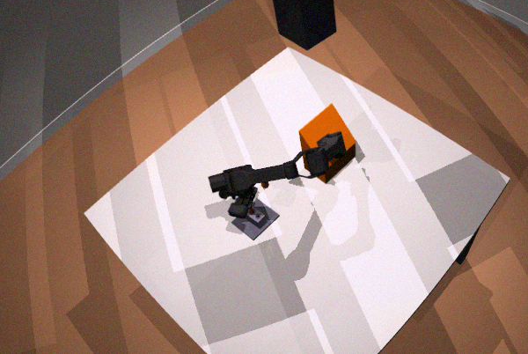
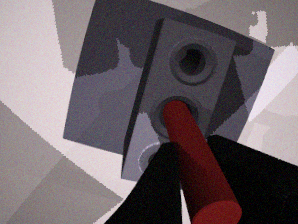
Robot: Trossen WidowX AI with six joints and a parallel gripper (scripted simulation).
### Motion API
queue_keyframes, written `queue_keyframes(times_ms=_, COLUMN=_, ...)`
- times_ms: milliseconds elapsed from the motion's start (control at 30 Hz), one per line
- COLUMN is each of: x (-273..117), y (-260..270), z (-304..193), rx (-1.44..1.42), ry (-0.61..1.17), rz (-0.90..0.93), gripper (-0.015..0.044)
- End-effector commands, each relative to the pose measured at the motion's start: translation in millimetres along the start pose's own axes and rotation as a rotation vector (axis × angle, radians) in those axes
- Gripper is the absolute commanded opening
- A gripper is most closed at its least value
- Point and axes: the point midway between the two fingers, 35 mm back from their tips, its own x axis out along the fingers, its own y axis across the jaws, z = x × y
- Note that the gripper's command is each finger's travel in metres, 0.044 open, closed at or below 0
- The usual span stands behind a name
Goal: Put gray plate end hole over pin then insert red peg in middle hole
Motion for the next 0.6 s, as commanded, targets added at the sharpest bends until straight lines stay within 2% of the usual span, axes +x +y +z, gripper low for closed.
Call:
queue_keyframes(times_ms=0, x=-0.7, y=0.3, z=0.1, rx=-0.001, ry=-0.001, rz=0.001, gripper=0.0)
queue_keyframes(times_ms=567, x=1.1, y=-0.3, z=-1.2, rx=-0.001, ry=-0.001, rz=0.001, gripper=0.0)
